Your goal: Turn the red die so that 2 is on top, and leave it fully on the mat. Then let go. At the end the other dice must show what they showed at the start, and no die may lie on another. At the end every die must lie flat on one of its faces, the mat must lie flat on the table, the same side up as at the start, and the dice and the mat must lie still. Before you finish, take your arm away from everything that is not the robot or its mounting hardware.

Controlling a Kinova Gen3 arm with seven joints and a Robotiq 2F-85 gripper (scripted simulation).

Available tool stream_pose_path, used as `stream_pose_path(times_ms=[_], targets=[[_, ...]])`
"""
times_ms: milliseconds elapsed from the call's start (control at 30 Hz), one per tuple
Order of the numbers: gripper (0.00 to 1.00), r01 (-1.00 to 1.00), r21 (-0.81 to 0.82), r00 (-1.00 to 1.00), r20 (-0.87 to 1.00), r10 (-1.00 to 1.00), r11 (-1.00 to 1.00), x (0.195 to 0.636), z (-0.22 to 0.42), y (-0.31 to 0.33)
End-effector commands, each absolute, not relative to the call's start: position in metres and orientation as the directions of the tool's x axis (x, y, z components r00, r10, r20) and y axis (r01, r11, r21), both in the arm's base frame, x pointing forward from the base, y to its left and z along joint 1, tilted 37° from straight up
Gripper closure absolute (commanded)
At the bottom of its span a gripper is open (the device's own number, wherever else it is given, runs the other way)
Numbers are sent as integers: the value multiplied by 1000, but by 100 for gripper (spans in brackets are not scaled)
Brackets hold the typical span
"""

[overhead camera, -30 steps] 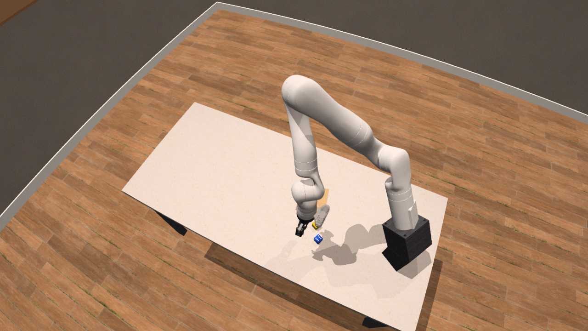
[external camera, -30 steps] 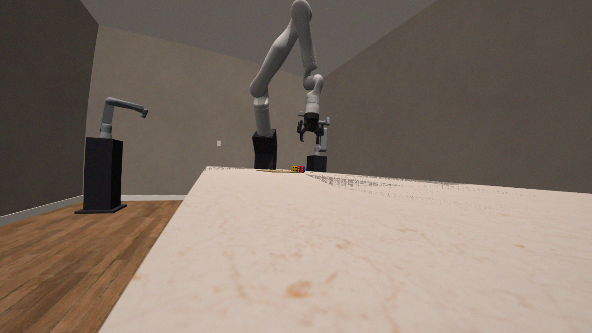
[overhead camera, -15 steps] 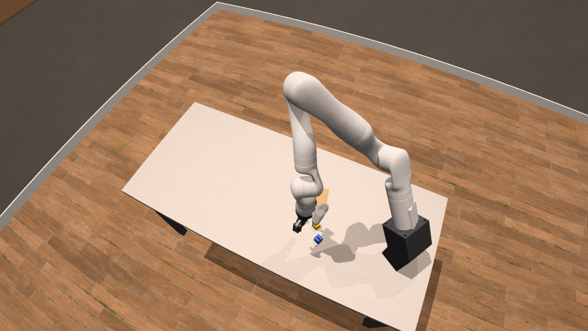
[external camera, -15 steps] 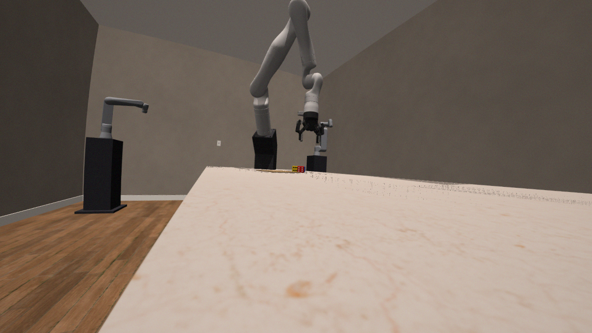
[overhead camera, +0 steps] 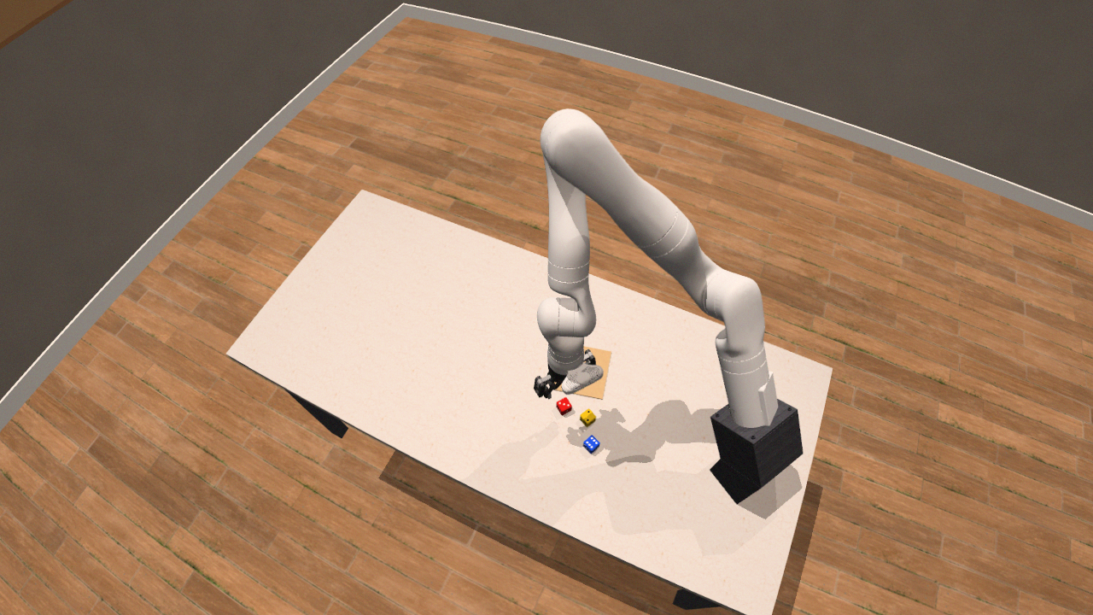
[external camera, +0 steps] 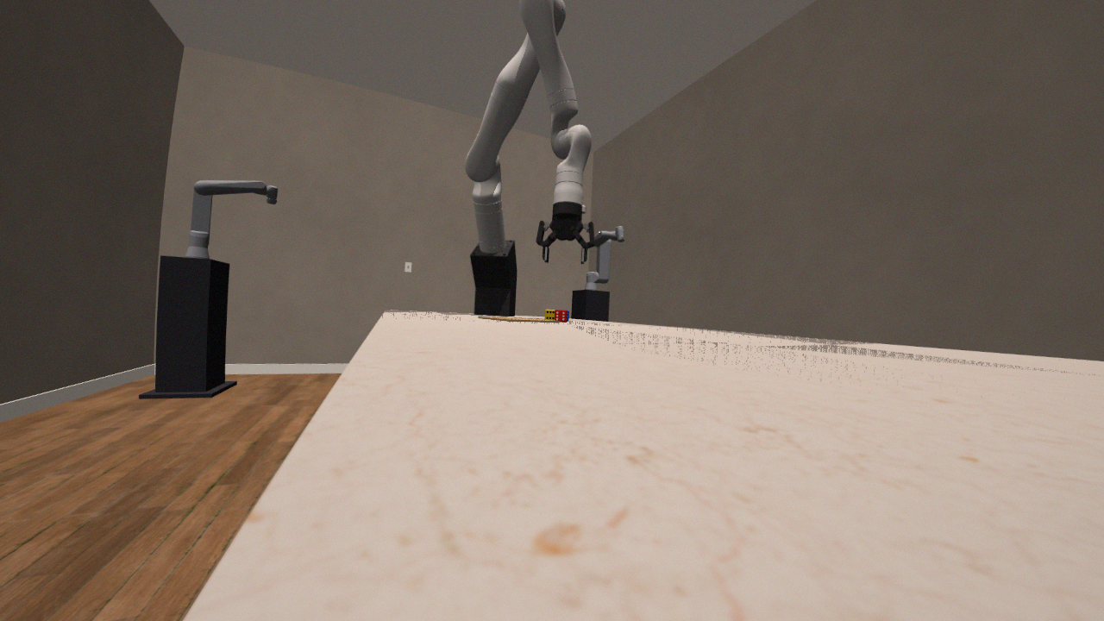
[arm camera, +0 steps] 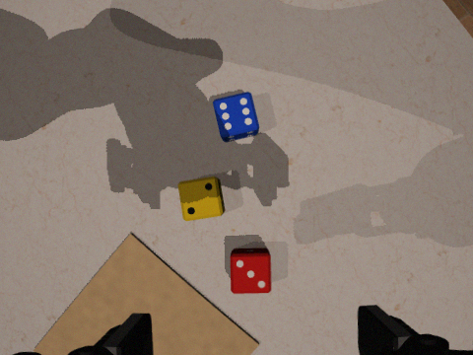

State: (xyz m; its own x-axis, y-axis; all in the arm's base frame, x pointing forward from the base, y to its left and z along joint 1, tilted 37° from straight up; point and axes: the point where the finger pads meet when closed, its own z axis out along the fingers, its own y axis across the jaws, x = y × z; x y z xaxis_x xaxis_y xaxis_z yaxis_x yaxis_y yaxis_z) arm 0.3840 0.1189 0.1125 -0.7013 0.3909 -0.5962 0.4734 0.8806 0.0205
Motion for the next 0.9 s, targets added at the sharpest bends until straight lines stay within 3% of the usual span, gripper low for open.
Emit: stream_pose_path(times_ms=[0, 867], targets=[[0, 477, 36, -695, -597, 402, 878, 385, 115, 118], [0, 471, 31, -699, -597, 394, 882, 385, 115, 118]])
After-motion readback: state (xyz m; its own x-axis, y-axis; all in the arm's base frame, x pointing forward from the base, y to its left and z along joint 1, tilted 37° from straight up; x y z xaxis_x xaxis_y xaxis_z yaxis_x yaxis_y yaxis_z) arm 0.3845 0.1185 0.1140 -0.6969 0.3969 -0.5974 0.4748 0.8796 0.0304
